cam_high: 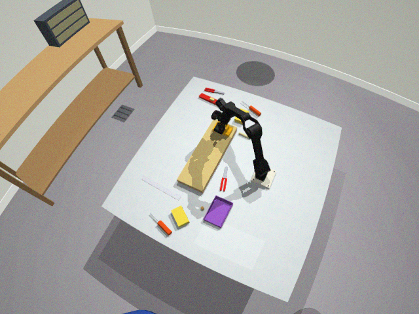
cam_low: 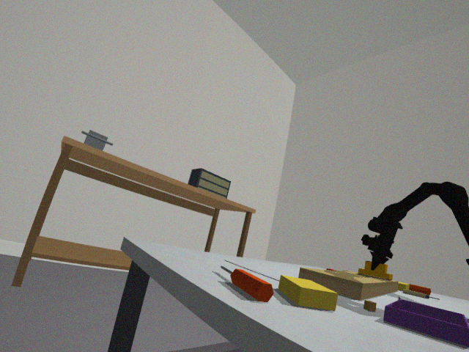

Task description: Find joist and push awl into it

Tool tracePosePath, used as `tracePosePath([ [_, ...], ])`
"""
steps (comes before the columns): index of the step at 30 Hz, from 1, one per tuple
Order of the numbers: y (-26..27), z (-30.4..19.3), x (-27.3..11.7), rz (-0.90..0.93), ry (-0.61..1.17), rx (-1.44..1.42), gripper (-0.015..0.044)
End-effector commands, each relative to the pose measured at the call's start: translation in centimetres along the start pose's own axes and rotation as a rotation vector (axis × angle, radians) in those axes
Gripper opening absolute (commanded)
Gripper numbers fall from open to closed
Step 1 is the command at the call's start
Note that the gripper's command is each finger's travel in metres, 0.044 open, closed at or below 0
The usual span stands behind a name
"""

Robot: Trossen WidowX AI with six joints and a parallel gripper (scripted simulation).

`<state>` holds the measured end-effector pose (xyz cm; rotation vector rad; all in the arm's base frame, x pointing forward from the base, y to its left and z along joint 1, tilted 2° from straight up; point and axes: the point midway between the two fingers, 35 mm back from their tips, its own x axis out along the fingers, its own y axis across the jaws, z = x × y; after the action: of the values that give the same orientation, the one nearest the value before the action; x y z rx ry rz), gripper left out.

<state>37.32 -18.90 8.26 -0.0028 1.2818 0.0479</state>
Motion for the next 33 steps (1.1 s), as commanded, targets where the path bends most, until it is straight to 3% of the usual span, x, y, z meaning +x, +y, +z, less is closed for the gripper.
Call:
tracePosePath([
  [1, -0.2, 0.6, -1.0, -0.004, -0.008, -0.001, 0.0000],
  [20, -0.5, 2.6, -9.1, -0.007, -0.006, -0.003, 0.0000],
  [33, 5.2, 4.6, -8.6, 0.031, -0.007, -0.136, 0.0000],
])
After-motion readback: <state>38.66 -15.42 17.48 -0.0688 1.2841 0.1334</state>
